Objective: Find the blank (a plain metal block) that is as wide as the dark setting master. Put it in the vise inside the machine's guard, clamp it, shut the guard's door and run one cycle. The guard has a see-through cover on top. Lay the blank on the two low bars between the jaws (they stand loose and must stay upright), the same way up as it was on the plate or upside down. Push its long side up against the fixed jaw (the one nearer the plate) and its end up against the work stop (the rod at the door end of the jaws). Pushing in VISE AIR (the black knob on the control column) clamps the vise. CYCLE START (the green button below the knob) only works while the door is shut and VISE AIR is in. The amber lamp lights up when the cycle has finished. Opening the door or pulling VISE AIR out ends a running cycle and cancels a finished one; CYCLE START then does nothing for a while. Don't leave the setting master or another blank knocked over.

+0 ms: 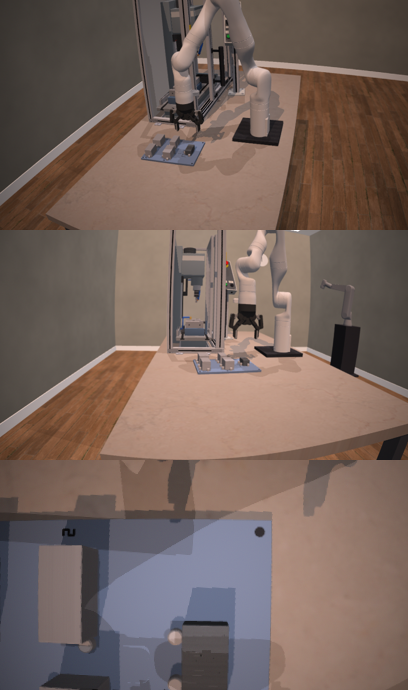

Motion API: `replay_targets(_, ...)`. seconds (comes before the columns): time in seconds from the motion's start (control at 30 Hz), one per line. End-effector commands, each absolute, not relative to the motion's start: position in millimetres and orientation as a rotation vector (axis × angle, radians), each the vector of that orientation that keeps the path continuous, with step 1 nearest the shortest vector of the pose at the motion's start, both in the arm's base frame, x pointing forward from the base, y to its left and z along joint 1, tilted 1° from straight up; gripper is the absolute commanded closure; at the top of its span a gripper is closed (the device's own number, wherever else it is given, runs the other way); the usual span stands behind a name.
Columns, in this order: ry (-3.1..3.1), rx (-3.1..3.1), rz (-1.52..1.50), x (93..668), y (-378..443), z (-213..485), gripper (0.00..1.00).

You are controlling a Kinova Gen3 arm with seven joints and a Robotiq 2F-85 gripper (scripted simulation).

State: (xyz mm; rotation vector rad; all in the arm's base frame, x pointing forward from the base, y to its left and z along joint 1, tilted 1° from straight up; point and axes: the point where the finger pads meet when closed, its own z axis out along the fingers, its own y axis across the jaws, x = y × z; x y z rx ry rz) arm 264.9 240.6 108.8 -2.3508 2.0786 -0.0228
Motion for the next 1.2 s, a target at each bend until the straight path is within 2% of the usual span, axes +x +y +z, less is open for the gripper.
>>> replay_targets(0.0, 2.078, -2.350, -0.023, 265.1, 240.9, 109.3, 0.00)
replay_targets(0.07, 2.078, -2.350, -0.023, 265.1, 240.9, 109.3, 0.00)
replay_targets(0.23, 2.078, -2.350, -0.023, 314.6, 234.3, 112.7, 0.00)
replay_targets(0.63, 2.078, -2.350, -0.023, 314.6, 234.3, 112.7, 0.00)
replay_targets(0.8, 2.078, -2.349, -0.023, 364.0, 227.7, 116.1, 0.00)
replay_targets(1.17, 2.078, -2.349, -0.023, 364.0, 227.7, 116.1, 0.00)
